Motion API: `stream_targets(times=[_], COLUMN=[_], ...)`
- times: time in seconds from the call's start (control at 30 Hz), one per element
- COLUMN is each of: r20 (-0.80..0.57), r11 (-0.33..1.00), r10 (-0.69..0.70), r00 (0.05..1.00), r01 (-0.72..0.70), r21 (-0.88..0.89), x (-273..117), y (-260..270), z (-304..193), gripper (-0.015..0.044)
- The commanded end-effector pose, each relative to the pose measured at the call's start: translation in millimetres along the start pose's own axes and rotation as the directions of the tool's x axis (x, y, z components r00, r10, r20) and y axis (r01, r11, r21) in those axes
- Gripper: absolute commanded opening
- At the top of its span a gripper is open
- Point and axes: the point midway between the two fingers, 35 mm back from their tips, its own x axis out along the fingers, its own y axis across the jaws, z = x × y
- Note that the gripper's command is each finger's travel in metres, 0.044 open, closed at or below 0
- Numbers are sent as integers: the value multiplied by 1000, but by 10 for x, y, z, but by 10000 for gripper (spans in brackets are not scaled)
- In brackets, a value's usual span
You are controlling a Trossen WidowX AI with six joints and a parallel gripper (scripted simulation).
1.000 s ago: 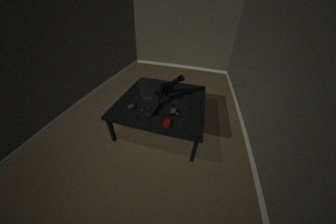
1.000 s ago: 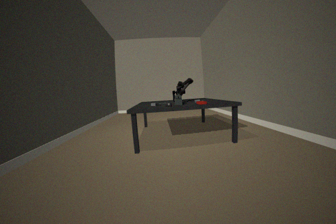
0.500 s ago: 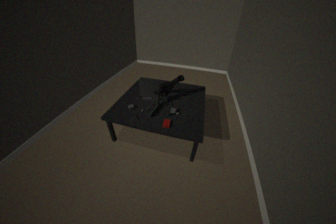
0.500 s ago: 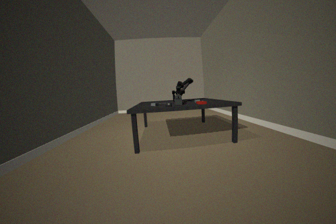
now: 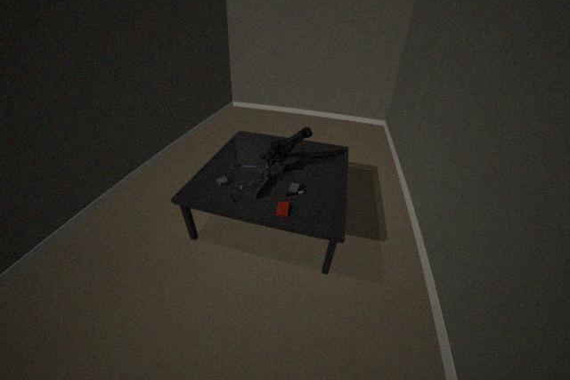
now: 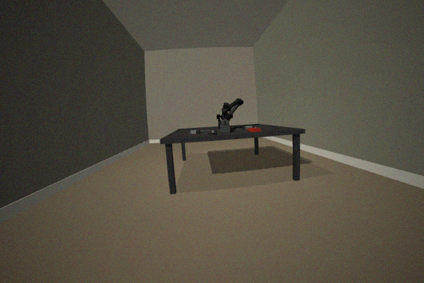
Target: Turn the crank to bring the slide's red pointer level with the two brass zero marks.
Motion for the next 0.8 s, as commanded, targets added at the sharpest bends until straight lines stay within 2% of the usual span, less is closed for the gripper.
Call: stream_targets(times=[0.0, 0.77], r20=[7, 7], r11=[1000, 1000], r10=[-22, -22], r00=[1000, 1000], r01=[21, 22], r21=[13, 12], x=[-8, 36], y=[-93, -221], z=[3, -40], gripper=[0, 0])
